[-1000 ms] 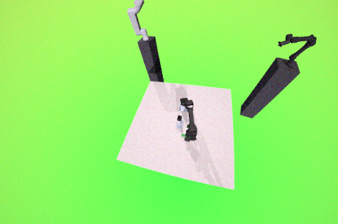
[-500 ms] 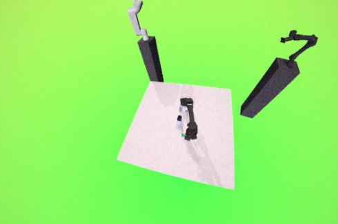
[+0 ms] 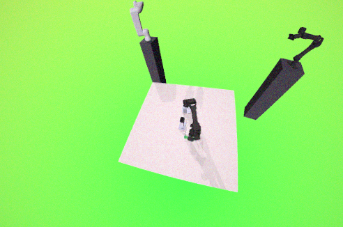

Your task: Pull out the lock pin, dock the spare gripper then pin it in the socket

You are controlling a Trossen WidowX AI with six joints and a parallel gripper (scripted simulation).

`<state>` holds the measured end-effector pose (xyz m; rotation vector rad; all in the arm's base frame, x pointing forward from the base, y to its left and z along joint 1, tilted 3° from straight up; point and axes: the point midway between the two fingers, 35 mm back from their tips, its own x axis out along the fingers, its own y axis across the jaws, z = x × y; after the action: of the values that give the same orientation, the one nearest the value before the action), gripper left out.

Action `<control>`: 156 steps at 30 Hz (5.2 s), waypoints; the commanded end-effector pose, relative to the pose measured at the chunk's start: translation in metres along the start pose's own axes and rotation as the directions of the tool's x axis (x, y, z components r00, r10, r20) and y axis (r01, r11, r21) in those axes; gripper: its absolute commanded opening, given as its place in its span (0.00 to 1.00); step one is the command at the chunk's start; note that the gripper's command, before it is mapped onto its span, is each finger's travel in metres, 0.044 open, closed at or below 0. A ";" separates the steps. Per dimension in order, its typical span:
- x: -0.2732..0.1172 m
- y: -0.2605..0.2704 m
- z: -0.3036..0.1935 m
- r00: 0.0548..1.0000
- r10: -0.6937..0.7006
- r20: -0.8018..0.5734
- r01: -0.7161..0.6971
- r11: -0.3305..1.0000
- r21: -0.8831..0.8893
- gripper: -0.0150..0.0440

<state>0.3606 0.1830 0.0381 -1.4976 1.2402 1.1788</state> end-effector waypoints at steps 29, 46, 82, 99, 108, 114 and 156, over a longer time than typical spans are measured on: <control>-0.018 0.090 -0.003 1.000 0.002 0.006 -0.002 1.000 0.002 0.25; 0.027 0.103 0.008 1.000 0.006 0.009 -0.006 1.000 -0.001 0.25; 0.036 0.104 -0.011 1.000 0.003 0.010 -0.003 1.000 0.002 0.25; 0.039 0.105 -0.020 1.000 0.003 0.010 -0.003 1.000 0.002 0.25; 0.040 0.104 -0.025 1.000 0.004 0.011 -0.004 1.000 0.002 0.25; 0.041 0.104 -0.029 1.000 0.005 0.011 -0.005 1.000 0.002 0.25; 0.048 0.104 -0.053 1.000 0.012 0.011 -0.012 1.000 0.000 0.25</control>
<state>0.2683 0.1082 -0.0017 -1.4783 1.2448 1.1942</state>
